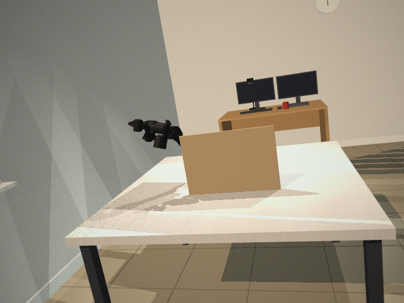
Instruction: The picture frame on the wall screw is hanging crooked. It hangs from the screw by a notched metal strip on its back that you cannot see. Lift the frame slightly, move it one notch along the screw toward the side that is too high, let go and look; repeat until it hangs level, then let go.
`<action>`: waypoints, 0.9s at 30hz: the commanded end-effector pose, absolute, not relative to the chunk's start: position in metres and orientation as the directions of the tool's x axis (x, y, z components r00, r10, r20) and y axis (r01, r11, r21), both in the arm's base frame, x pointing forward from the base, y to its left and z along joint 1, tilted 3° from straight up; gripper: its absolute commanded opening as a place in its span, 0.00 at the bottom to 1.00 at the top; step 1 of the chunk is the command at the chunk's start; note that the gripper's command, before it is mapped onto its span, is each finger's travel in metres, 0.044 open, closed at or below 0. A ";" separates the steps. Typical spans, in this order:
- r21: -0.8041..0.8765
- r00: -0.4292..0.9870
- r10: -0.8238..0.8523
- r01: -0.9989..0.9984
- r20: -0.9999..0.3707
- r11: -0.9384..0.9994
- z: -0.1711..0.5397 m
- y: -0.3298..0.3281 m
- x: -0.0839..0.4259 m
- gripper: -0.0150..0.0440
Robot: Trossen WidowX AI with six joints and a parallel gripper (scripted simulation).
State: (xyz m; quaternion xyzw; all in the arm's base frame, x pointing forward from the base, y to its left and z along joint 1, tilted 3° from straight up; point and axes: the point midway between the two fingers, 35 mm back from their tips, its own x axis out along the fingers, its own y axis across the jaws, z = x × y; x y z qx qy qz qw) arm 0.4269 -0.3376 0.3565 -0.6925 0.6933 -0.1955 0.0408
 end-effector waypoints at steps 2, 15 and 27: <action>-0.355 -0.045 -0.972 -0.934 0.230 -0.041 0.364 -0.342 0.419 0.84; -0.658 -0.205 -0.830 -0.716 0.519 -0.235 0.484 -0.377 0.262 0.69; -0.640 -0.378 -0.536 -0.604 0.755 -0.475 0.563 -0.319 0.112 0.69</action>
